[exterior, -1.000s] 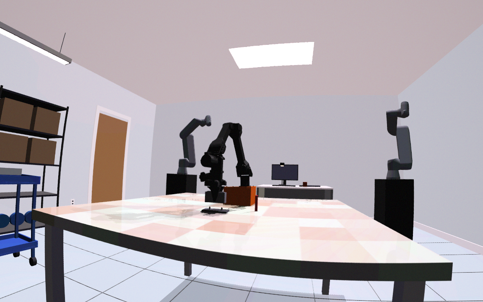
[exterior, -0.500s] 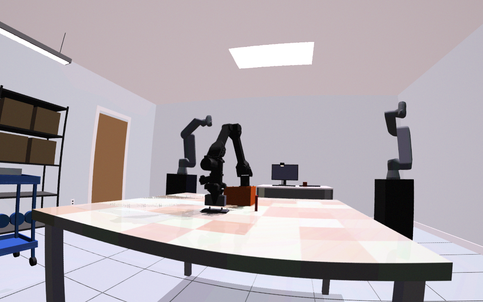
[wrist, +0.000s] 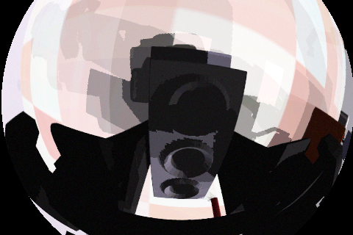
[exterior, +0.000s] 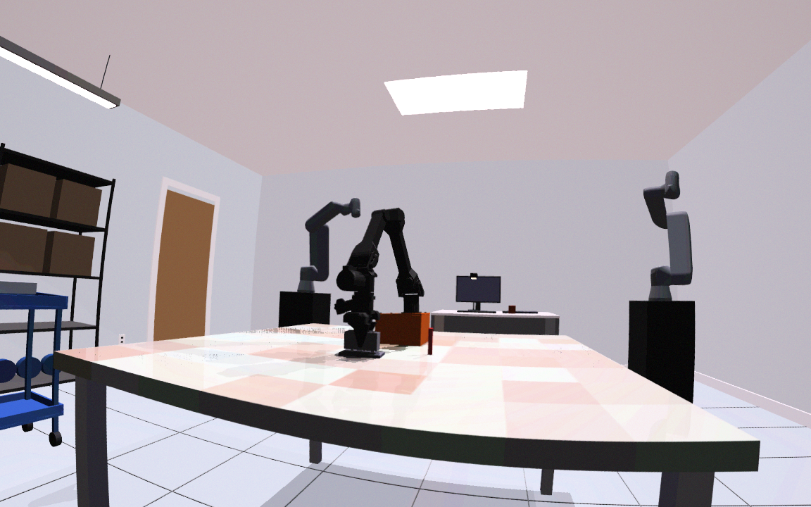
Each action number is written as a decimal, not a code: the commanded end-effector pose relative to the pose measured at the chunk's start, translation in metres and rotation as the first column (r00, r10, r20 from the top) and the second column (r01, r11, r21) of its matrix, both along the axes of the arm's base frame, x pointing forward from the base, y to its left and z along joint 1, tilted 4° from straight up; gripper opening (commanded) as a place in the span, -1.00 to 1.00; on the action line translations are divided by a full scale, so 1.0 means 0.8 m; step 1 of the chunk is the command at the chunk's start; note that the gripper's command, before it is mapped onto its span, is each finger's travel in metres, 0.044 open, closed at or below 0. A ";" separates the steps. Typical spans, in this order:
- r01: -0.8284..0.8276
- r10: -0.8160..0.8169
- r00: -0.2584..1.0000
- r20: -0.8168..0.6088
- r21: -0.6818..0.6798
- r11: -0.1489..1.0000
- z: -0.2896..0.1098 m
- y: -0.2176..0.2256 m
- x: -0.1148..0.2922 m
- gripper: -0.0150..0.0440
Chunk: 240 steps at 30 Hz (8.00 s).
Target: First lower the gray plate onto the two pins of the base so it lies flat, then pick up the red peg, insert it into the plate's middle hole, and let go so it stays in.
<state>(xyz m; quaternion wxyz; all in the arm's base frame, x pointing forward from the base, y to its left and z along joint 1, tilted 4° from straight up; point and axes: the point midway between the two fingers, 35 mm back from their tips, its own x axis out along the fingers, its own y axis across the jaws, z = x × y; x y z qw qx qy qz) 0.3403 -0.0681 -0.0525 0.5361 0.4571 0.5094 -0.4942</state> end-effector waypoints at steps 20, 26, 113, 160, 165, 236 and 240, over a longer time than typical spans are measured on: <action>0.000 0.000 1.000 0.002 0.000 1.000 0.001 0.000 0.001 1.00; -0.006 0.006 1.000 -0.001 0.004 1.000 0.109 0.007 0.008 1.00; -0.360 0.361 0.932 -0.031 0.023 0.933 0.007 0.229 -0.128 0.38; -0.360 0.361 0.932 -0.030 0.023 0.933 0.112 0.239 -0.116 -0.49; -0.364 0.364 0.931 -0.037 0.021 0.931 0.099 0.230 -0.108 -0.49; -0.360 0.360 0.932 -0.028 0.007 0.933 0.113 0.007 0.004 -0.49; -0.360 0.360 0.932 -0.028 0.007 0.933 0.113 0.007 0.004 -0.49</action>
